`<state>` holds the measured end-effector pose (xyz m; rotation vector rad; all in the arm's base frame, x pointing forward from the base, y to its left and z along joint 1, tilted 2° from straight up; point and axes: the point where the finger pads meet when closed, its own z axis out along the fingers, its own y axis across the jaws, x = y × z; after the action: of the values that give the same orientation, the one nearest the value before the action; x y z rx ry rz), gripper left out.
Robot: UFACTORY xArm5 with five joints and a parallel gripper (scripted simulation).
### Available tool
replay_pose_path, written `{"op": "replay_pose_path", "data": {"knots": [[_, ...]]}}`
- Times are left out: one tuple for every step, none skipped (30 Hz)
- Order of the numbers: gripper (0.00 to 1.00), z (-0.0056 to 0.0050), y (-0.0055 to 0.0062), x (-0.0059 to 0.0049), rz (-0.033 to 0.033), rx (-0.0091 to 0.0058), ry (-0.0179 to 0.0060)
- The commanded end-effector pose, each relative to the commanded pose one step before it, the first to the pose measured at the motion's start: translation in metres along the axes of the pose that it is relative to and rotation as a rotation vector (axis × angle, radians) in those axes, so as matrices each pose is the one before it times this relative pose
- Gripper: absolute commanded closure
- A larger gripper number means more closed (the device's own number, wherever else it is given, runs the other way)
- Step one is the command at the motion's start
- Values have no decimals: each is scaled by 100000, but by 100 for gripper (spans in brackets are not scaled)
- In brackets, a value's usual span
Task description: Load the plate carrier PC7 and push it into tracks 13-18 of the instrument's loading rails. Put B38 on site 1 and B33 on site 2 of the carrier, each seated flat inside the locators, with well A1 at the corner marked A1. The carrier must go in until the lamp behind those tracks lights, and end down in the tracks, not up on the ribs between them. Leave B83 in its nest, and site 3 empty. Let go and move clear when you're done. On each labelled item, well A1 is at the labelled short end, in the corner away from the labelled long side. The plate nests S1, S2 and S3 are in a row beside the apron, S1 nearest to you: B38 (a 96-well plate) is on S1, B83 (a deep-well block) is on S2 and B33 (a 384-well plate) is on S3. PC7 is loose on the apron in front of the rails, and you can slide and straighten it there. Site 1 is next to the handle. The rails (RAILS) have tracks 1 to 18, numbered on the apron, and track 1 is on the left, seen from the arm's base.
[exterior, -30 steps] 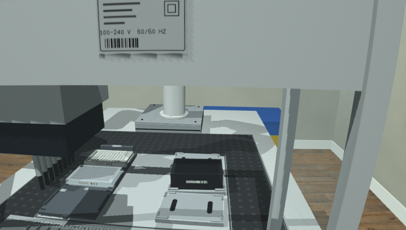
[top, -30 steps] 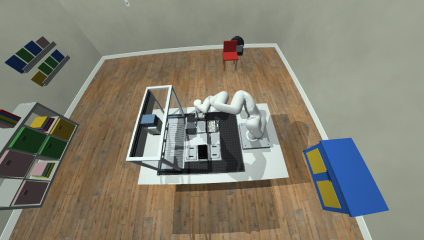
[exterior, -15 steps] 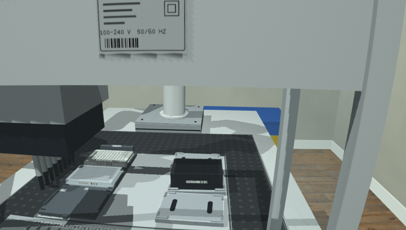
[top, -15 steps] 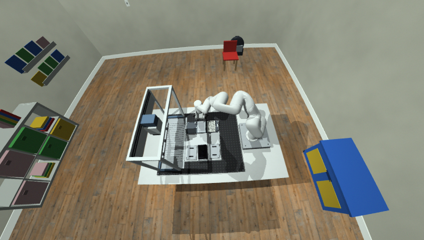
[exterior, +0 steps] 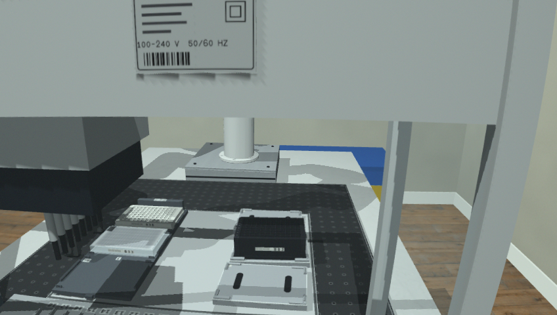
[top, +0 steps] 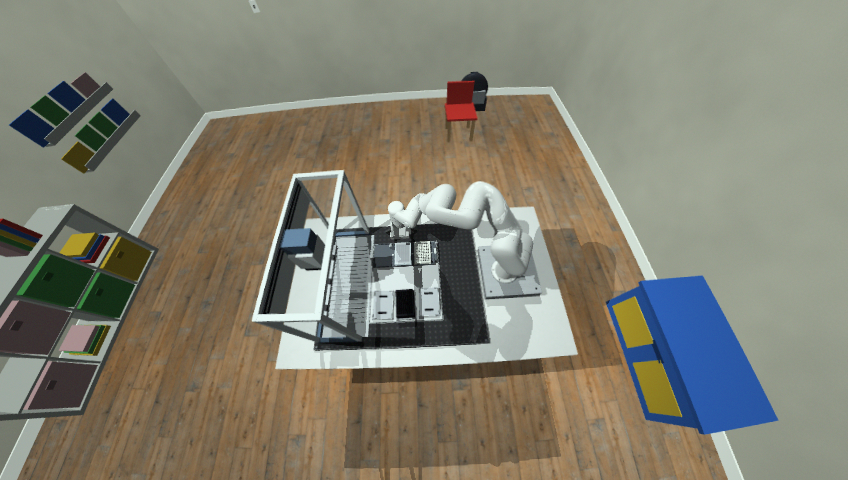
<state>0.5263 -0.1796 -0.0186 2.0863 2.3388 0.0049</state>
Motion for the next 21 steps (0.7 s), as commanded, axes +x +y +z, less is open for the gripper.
{"op": "replay_pose_path", "data": {"knots": [[0, -175, 147, -73, 0, -1474, 2074], [0, 0, 0, 0, 0, 0, 0], [0, 0, 0, 0, 0, 0, 0], [0, 0, 0, 0, 0, 0, 0], [0, 0, 0, 0, 0, 0, 0], [0, 0, 0, 50, 0, 0, 0], [0, 0, 0, 50, 0, 0, 0], [0, 0, 0, 50, 0, 0, 0], [0, 0, 0, 50, 0, 0, 0], [0, 0, 0, 50, 0, 0, 0], [0, 0, 0, 50, 0, 0, 0], [0, 0, 0, 50, 0, 0, 0], [0, 0, 0, 50, 0, 0, 0], [0, 0, 0, 50, 0, 0, 0], [0, 0, 0, 50, 0, 0, 0], [0, 0, 0, 50, 0, 0, 0], [0, 0, 0, 50, 0, 0, 0], [0, 0, 0, 50, 0, 0, 0], [0, 0, 0, 50, 0, 0, 0], [0, 0, 0, 0, 0, 0, 0], [0, 0, 0, 0, 0, 0, 0]]}}
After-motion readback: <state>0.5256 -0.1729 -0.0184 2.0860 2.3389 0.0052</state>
